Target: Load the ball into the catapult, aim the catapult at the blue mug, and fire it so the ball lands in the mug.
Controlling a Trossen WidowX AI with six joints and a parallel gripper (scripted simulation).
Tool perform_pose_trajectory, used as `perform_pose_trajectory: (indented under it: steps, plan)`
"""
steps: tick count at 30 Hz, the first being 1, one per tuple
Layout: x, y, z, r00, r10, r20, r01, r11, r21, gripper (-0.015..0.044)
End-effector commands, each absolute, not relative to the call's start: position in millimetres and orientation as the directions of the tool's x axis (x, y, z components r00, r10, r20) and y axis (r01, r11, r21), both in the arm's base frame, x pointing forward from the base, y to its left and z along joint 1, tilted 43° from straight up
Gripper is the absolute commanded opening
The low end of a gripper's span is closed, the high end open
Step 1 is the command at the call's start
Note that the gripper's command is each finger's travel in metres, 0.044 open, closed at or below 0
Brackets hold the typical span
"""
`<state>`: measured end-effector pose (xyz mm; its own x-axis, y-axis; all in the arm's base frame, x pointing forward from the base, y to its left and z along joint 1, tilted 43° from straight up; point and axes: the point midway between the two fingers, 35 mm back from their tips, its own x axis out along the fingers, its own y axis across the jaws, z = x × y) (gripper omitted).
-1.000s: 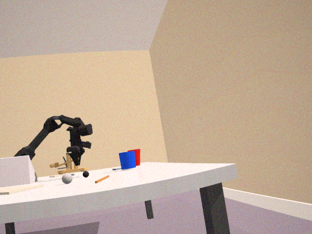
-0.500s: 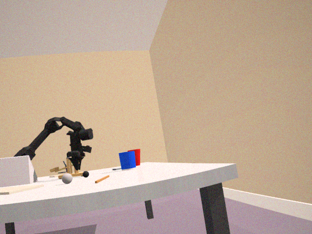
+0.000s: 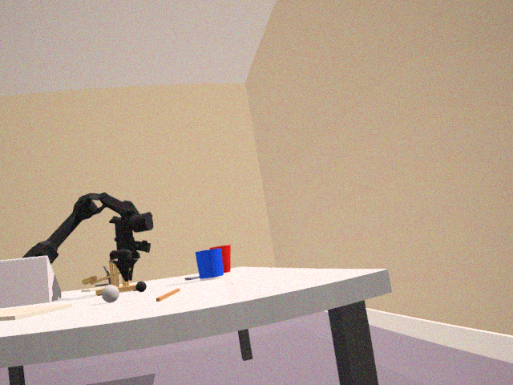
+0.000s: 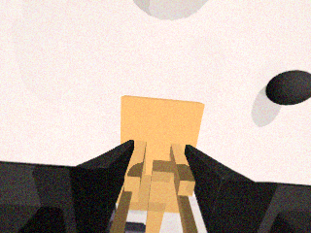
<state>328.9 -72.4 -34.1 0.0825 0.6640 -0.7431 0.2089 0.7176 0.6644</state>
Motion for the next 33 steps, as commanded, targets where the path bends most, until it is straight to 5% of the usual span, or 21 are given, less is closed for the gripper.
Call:
perform_pose_trajectory:
  steps: [1, 10, 27, 33]
  plan:
    - [329.1, -72.8, -33.7, 0.083, 0.664, -0.743, 0.207, 0.718, 0.664, 0.0210]
    - [329.4, -102.1, -4.9, 0.083, 0.661, -0.746, 0.209, 0.720, 0.661, 0.0440]
    - [319.2, -176.7, 72.2, 0.112, 0.649, -0.753, 0.217, 0.723, 0.656, 0.0440]
    - [344.5, -175.9, -6.8, 0.093, 0.659, -0.746, 0.188, 0.724, 0.663, 0.0300]
